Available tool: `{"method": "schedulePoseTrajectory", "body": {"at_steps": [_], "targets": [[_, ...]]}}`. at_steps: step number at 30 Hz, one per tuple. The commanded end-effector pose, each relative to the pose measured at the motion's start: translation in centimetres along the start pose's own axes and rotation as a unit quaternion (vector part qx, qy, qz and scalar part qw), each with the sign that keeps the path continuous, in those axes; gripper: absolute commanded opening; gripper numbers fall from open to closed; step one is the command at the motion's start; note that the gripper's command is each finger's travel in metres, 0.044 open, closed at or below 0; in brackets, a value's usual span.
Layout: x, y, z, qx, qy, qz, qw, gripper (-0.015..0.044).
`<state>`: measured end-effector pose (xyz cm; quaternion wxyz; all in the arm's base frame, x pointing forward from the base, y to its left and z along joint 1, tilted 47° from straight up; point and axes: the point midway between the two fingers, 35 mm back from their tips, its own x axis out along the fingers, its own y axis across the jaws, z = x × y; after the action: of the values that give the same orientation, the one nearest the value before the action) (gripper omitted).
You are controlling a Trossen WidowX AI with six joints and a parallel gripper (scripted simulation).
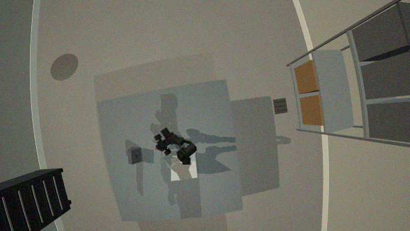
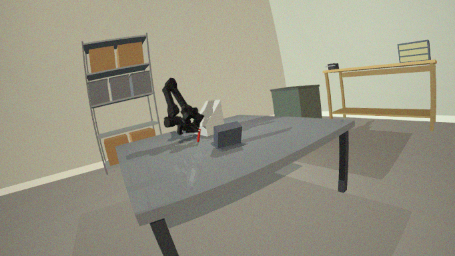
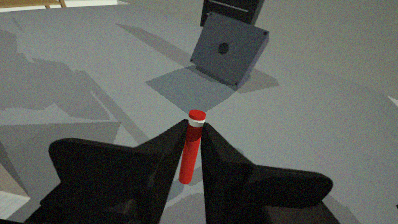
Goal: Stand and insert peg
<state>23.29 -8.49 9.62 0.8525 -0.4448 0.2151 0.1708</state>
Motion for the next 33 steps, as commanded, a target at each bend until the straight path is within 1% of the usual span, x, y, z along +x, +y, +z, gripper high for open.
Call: {"method": "schedulePoseTrajectory", "body": {"at_steps": [1, 25, 29, 33], "targets": [[-0.2, 0.2, -0.3, 0.003, -0.019, 0.004, 1.0, 0.0049], [-1.5, 0.3, -1.2, 0.003, -0.122, 0.004, 0.992, 0.0049], [-1.5, 0.2, -1.2, 0.003, -0.108, 0.004, 0.994, 0.0049], [-1.5, 0.2, -1.2, 0.002, -0.109, 0.004, 0.994, 0.0049]]}}
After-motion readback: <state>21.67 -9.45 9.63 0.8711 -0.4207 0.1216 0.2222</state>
